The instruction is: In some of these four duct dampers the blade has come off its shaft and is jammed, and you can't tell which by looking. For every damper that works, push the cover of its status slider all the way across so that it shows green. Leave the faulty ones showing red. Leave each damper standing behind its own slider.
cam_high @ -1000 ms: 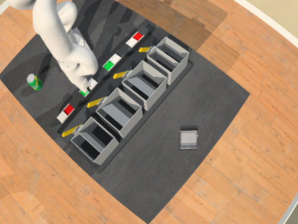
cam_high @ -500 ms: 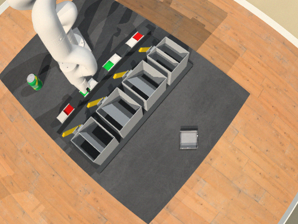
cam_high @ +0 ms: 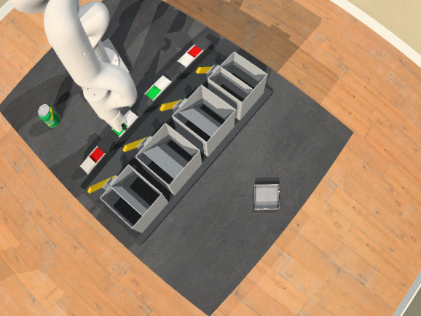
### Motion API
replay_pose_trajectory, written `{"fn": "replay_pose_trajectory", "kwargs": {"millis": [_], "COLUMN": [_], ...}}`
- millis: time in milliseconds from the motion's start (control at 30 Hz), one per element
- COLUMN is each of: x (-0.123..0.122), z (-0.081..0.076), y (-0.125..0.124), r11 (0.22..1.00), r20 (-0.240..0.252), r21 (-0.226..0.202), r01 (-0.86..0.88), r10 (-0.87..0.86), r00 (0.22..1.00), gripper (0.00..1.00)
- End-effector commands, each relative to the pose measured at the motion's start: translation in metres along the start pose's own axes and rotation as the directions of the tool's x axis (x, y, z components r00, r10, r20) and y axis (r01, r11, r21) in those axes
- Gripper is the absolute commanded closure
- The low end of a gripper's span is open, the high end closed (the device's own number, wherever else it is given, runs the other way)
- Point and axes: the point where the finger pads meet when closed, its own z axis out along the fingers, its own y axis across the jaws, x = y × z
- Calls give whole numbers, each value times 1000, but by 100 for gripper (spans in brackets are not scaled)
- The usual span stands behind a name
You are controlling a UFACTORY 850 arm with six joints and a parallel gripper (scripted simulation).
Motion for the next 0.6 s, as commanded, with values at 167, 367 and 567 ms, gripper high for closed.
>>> {"fn": "replay_pose_trajectory", "kwargs": {"millis": [167, 367, 567], "x": [0, 0, 0], "z": [-14, -36, -37], "y": [1, 1, 1], "r11": [1000, 1000, 1000], "r20": [2, 2, 2], "r21": [0, 0, 0], "r01": [0, 0, 0], "r10": [0, 0, 0], "r00": [1000, 1000, 1000], "gripper": [100, 100, 100]}}
